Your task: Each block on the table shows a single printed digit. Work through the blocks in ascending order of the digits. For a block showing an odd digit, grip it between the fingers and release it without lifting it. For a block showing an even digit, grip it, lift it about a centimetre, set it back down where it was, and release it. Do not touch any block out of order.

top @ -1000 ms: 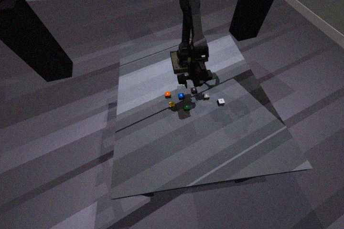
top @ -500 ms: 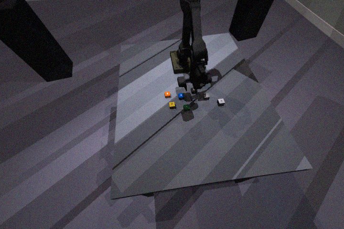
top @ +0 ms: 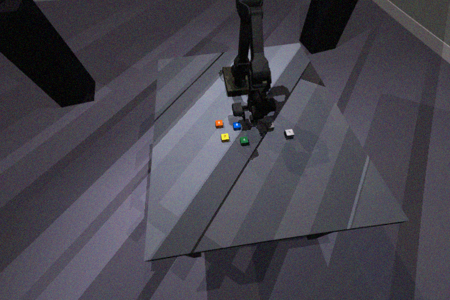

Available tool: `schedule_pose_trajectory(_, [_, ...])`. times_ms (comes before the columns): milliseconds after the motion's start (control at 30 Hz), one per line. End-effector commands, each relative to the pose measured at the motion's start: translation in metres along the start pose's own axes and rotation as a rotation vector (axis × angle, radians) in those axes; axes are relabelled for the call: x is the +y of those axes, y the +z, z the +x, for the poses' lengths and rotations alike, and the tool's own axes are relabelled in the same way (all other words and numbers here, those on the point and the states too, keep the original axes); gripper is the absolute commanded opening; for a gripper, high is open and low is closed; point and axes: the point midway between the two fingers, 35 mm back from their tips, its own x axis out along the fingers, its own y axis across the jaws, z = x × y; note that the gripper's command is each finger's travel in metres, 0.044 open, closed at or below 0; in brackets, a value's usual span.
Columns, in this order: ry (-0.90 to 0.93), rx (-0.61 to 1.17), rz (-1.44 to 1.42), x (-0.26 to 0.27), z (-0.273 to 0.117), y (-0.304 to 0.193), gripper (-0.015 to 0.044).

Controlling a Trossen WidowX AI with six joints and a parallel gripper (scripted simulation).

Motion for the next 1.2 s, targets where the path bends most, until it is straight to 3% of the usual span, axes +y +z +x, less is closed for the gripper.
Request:
schedule_pose_trajectory(0, [-0.004,0.007,0.004,-0.001,0.003,-0.001,0.0216])
schedule_pose_trajectory(133, [-0.004,0.007,0.004,-0.001,0.003,-0.001,0.012])
schedule_pose_trajectory(1167, [-0.004,0.007,0.004,-0.001,-0.013,-0.001,0.012])
